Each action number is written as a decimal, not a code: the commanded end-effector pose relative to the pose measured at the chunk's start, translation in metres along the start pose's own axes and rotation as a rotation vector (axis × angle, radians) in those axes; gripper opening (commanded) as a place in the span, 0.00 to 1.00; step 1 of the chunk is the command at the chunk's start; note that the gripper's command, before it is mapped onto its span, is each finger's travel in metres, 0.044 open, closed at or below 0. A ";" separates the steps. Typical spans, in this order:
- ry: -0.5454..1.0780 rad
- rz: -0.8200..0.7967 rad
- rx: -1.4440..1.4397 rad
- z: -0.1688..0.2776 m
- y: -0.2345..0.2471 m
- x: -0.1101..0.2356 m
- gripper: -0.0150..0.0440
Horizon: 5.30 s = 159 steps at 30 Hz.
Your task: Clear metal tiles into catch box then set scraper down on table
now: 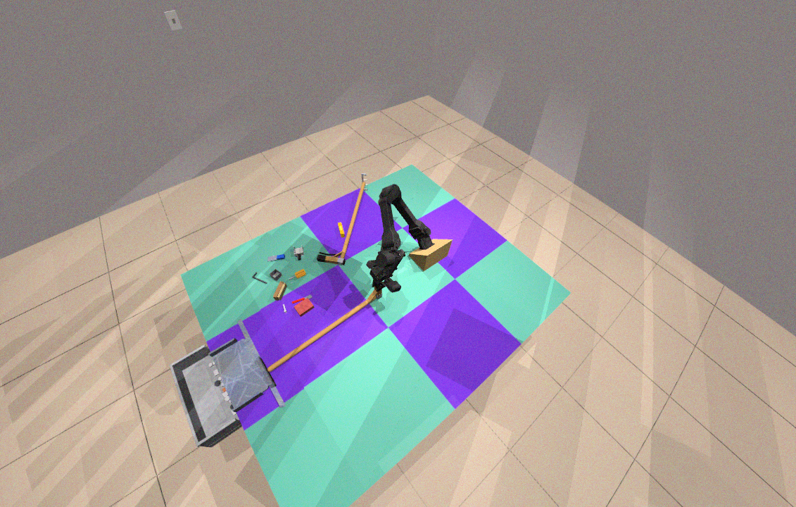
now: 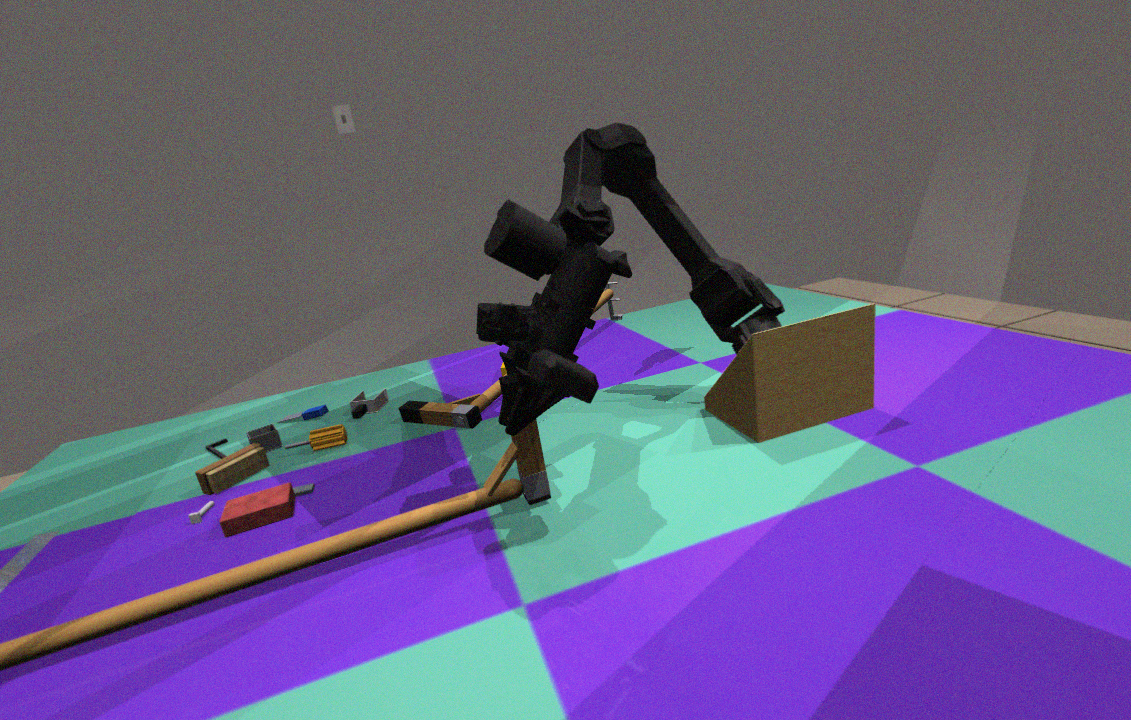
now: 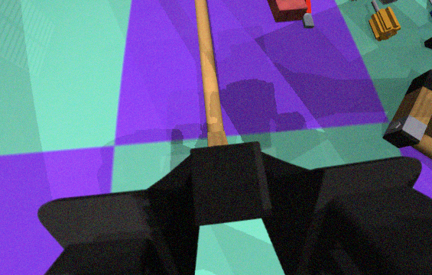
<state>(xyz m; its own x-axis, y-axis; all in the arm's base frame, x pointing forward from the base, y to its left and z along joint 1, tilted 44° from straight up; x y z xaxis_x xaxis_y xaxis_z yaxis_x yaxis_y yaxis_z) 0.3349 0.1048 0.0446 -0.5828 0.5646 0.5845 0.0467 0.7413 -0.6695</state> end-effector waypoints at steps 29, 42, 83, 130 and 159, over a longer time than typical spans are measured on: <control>-0.019 0.004 -0.012 0.030 -0.018 0.020 0.25; -0.016 0.009 -0.015 0.032 -0.034 0.022 0.25; -0.015 0.021 -0.025 0.006 -0.057 0.003 0.25; -0.021 0.028 -0.031 -0.051 -0.053 -0.040 0.25; -0.023 0.029 -0.033 -0.091 -0.052 -0.066 0.25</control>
<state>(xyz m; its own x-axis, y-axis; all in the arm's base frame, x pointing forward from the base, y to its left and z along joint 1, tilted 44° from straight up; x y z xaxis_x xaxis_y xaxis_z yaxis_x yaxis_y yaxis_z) 0.4381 0.0589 0.0796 -0.5892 0.5845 0.5579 0.0929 0.7349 -0.6718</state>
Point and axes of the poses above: the point midway between the two fingers, 35 mm back from their tips, its own x axis back along the fingers, its own y axis across the jaws, z = x × y, the point moved 6 cm from there along x, back along the fingers, and after that the axes turned 2 degrees about -x, right-handed, at the moved point
